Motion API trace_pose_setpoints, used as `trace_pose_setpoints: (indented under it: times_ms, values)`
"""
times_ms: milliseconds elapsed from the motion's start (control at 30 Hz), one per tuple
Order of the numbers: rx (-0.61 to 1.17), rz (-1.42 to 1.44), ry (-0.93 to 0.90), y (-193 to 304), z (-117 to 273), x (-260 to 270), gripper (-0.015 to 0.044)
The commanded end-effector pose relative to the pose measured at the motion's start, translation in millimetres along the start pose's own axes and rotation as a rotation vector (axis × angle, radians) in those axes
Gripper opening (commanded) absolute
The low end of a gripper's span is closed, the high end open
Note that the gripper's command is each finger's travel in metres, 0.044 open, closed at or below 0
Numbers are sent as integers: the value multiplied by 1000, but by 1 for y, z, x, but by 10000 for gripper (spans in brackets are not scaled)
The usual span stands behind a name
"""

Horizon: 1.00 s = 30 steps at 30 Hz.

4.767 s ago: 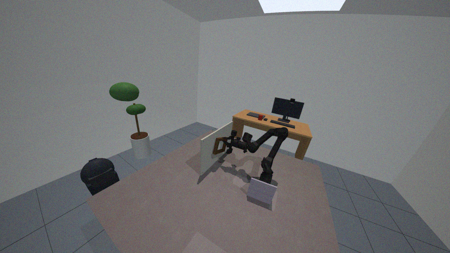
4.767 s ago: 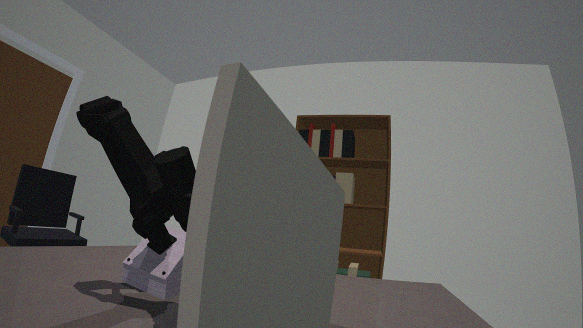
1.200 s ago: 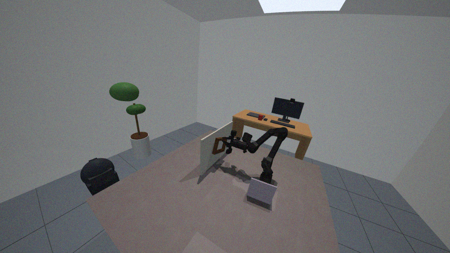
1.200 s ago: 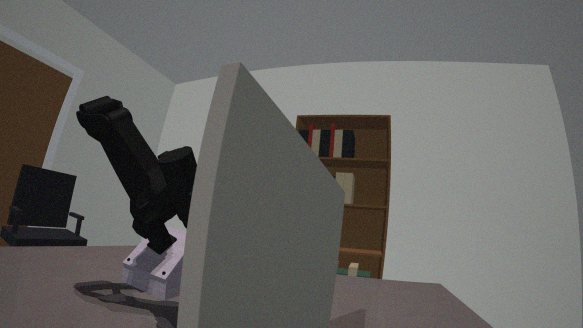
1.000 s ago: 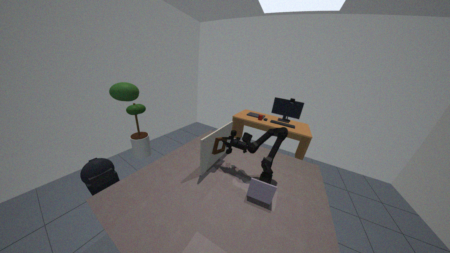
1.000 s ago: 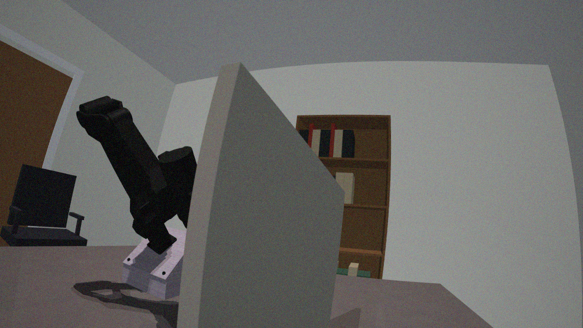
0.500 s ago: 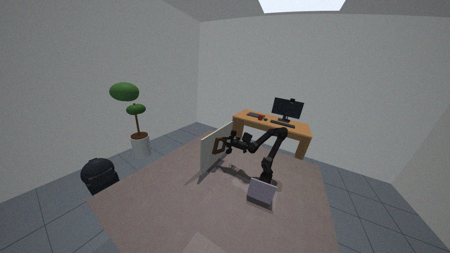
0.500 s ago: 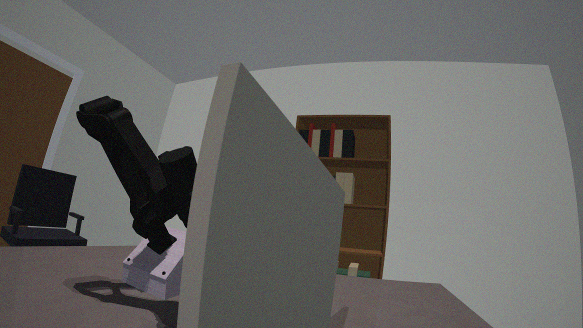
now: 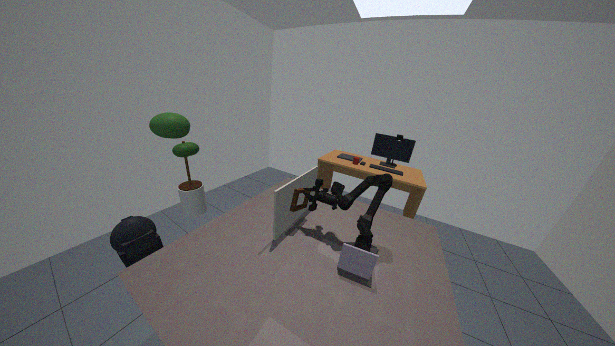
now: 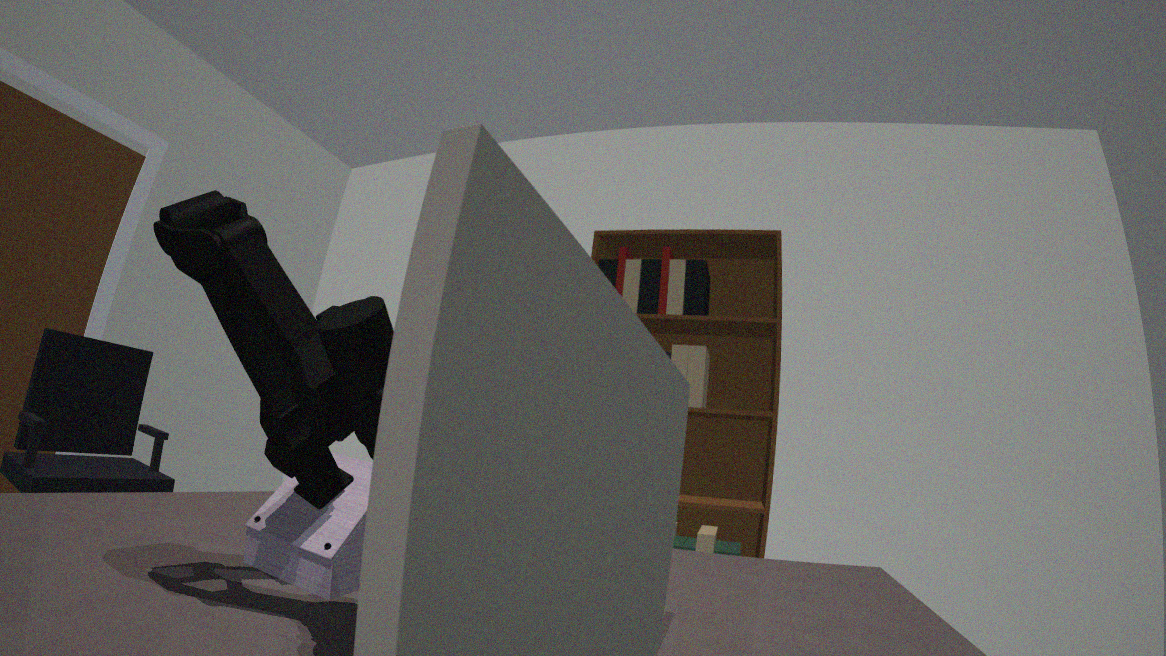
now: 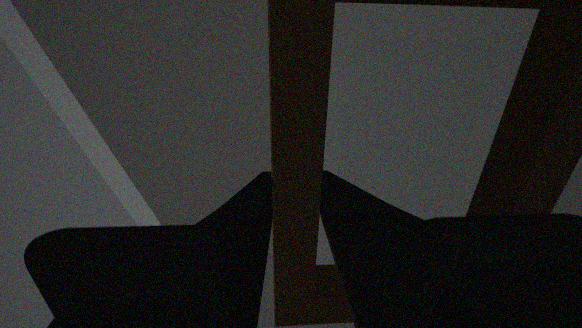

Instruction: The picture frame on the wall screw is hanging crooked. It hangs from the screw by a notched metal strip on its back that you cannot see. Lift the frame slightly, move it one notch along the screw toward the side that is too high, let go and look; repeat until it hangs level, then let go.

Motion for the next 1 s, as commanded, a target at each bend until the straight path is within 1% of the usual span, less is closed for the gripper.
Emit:
trace_pose_setpoints:
  times_ms: [0,967]
  values:
    - [12,4,-10,2,0,0,0]
    - [1,5,4,0,0,-4,0]
Point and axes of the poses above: the point midway between the two fingers, 35 mm back from their tips, its own z axis back along the fingers, its own x axis across the jaws, y = z × x, the point moved 4 cm from there along z, back along the fingers, and after that the axes turned 5 degrees about -z, right-handed, at the moved point
